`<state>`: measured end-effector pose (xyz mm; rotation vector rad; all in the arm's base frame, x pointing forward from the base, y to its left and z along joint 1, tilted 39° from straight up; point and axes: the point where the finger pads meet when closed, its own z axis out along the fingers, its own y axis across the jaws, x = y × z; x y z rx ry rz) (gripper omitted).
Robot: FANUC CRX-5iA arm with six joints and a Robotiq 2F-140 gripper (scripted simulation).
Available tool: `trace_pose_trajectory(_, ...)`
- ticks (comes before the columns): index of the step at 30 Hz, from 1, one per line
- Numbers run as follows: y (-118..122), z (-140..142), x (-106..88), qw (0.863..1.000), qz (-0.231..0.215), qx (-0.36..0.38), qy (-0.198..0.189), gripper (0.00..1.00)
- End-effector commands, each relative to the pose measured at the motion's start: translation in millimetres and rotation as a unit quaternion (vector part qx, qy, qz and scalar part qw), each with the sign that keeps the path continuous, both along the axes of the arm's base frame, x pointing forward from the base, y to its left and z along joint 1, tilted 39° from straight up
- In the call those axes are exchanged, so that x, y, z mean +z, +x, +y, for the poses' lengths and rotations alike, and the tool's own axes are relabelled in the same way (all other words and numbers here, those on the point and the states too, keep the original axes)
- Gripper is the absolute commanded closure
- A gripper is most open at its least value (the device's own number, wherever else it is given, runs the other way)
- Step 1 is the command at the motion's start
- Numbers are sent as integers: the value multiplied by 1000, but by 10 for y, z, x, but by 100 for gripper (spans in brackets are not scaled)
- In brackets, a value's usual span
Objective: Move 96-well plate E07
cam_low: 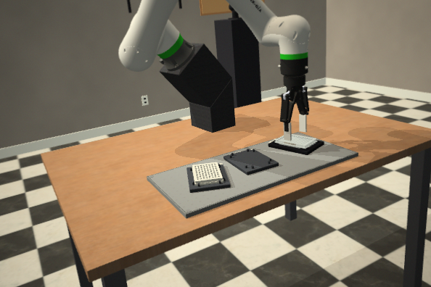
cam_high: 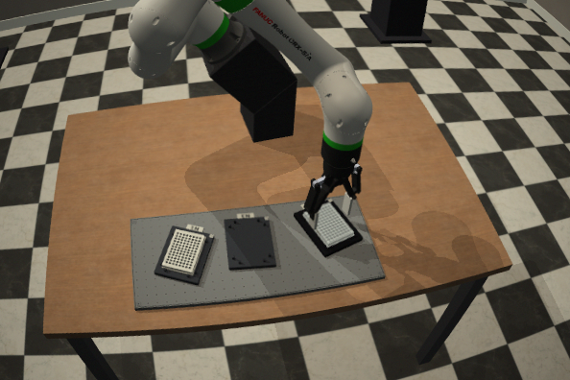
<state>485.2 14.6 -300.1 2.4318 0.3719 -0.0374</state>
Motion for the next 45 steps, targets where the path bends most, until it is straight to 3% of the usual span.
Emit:
trace_pose_trajectory(1, 1, 2, -1, 1000, 0, 0, 0, 34)
trace_pose_trajectory(45, 10, -76, -97, 1000, 0, 0, 0, 34)
